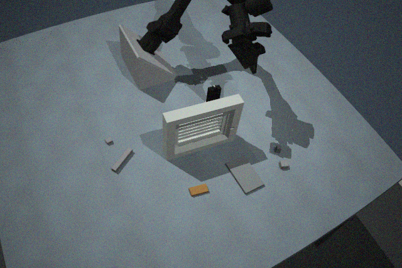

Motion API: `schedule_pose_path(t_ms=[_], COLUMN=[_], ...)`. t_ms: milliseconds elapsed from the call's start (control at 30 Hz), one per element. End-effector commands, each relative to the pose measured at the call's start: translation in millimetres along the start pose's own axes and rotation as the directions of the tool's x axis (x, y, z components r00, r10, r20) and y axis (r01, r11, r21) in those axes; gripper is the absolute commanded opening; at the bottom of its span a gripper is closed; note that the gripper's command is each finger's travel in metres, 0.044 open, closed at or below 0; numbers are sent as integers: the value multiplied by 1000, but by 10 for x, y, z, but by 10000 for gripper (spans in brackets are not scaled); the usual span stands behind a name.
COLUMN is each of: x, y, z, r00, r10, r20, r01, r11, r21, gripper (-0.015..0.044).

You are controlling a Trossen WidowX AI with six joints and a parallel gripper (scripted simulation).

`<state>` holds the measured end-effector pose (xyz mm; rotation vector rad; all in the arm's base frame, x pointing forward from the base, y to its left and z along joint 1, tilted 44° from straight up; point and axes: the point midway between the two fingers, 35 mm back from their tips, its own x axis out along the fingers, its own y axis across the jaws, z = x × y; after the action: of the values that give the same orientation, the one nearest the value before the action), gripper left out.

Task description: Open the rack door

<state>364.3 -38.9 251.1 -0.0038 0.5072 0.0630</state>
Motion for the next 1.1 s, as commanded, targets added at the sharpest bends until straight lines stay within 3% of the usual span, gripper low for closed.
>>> schedule_pose_path(t_ms=[0, 533, 1067], x=[113, 289, 268], y=[-51, -231, -327], z=[-114, -579, -848], r00=[994, 870, 661], r10=[38, 233, 491], r20=[-105, -434, -567], r01=[-36, -154, -212], r11=[999, 966, 848], r21=[17, 210, 486], gripper=[290, 290, 290])
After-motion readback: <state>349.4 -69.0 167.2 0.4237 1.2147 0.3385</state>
